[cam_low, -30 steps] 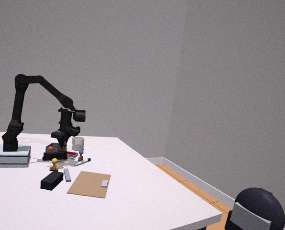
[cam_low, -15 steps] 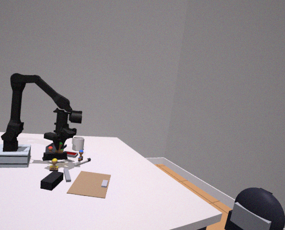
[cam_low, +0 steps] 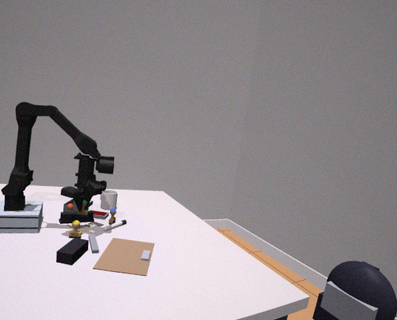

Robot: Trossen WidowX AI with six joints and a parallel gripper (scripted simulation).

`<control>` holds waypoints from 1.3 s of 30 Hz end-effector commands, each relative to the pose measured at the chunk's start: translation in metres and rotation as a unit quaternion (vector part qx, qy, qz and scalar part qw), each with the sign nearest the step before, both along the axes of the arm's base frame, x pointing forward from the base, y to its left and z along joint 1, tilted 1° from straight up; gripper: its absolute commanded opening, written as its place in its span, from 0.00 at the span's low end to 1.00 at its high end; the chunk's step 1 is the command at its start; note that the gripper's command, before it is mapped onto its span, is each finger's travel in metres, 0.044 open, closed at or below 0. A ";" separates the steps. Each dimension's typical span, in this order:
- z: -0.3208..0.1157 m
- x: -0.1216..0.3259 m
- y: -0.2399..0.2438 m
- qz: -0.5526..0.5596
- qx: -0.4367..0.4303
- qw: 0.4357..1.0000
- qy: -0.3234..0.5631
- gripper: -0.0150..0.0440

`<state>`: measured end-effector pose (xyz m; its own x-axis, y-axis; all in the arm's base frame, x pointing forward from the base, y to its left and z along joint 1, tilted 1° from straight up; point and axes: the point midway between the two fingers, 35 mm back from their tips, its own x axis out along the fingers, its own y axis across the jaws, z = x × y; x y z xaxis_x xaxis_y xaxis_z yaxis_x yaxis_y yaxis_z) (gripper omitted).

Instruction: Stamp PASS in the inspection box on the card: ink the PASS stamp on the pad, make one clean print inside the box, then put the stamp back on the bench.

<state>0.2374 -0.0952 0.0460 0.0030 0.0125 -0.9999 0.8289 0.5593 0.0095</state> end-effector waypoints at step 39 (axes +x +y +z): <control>-0.029 0.000 -0.001 -0.003 -0.002 1.000 0.002 0.25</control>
<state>0.2383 -0.0955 0.0200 0.0042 0.0120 -0.9999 0.8299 0.5578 0.0102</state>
